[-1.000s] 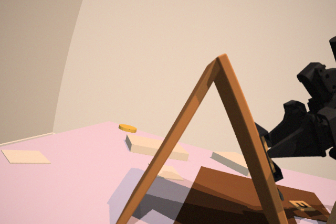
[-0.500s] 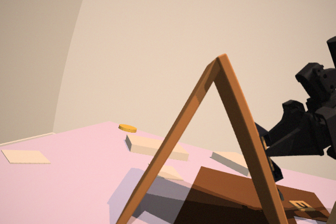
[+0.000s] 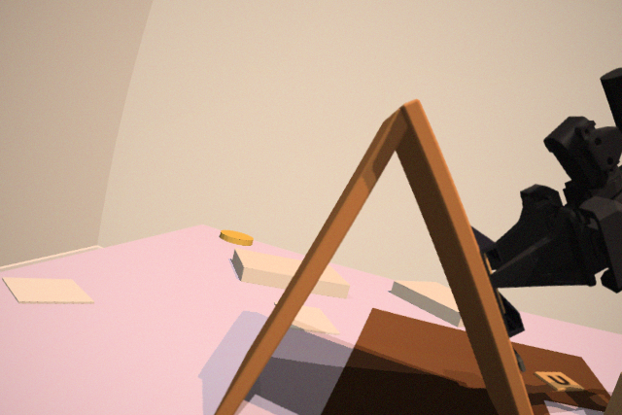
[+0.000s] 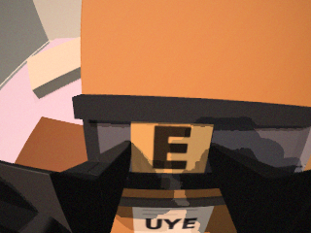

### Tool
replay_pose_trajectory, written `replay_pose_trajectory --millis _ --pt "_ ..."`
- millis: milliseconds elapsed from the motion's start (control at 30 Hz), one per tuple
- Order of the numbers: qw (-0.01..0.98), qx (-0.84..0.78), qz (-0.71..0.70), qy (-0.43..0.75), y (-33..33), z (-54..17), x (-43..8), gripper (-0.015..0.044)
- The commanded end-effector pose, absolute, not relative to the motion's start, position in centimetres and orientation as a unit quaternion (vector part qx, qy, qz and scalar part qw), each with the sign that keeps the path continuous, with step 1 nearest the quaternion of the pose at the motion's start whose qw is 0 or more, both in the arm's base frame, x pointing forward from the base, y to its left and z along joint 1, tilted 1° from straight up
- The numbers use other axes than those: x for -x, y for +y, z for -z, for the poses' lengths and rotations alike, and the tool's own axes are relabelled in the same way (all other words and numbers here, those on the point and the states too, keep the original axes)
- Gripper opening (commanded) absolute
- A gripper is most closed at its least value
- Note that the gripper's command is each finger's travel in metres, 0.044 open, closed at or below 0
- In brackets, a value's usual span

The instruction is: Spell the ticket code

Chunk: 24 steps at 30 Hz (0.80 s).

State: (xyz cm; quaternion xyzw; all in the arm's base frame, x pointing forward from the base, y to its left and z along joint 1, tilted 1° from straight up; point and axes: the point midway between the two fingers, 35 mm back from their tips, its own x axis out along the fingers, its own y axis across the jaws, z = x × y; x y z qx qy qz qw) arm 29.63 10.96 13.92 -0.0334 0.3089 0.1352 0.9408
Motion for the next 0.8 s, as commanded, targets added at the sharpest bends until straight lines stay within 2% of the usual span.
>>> replay_pose_trajectory --millis 0,767 --pt "0.941 0.035 -0.136 0.307 10.8 -13.9 -29.7 0.0" --pt "0.941 0.035 -0.136 0.307 9.7 -13.9 -30.0 0.0"
